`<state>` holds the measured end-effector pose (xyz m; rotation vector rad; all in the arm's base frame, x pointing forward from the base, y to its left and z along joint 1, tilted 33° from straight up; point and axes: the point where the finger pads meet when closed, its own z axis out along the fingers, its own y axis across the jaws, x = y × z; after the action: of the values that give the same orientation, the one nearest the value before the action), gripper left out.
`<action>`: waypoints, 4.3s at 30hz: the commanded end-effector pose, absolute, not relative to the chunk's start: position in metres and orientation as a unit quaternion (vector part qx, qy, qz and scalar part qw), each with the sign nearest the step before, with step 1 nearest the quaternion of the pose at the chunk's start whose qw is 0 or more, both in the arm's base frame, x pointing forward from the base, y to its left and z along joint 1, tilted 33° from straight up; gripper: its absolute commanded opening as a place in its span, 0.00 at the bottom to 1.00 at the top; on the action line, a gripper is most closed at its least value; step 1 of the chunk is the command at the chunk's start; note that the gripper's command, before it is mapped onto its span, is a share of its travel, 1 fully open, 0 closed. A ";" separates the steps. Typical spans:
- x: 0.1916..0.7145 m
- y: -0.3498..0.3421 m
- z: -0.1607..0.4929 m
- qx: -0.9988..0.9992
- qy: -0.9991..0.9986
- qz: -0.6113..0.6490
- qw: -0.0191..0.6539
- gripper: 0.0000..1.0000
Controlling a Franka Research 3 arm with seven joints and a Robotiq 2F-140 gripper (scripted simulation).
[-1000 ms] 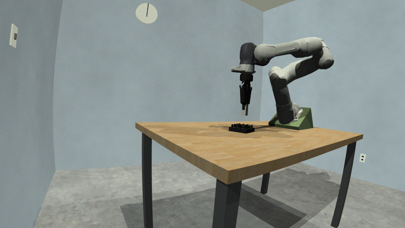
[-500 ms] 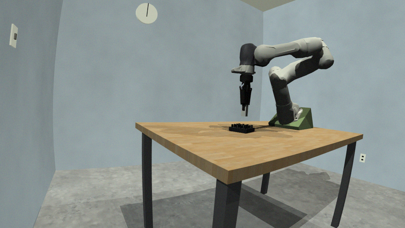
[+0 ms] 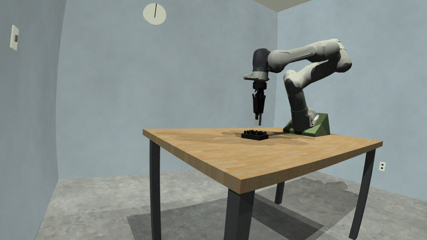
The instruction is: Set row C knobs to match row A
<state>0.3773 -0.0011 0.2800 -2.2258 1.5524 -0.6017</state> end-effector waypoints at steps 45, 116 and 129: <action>0.391 -0.001 0.262 -0.788 0.546 -0.217 0.182 0.12; 0.391 -0.002 0.262 -0.788 0.546 -0.217 0.182 0.12; 0.393 -0.002 0.260 -0.788 0.546 -0.217 0.182 0.12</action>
<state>0.3919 -0.0010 0.2613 -2.2263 1.5441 -0.6103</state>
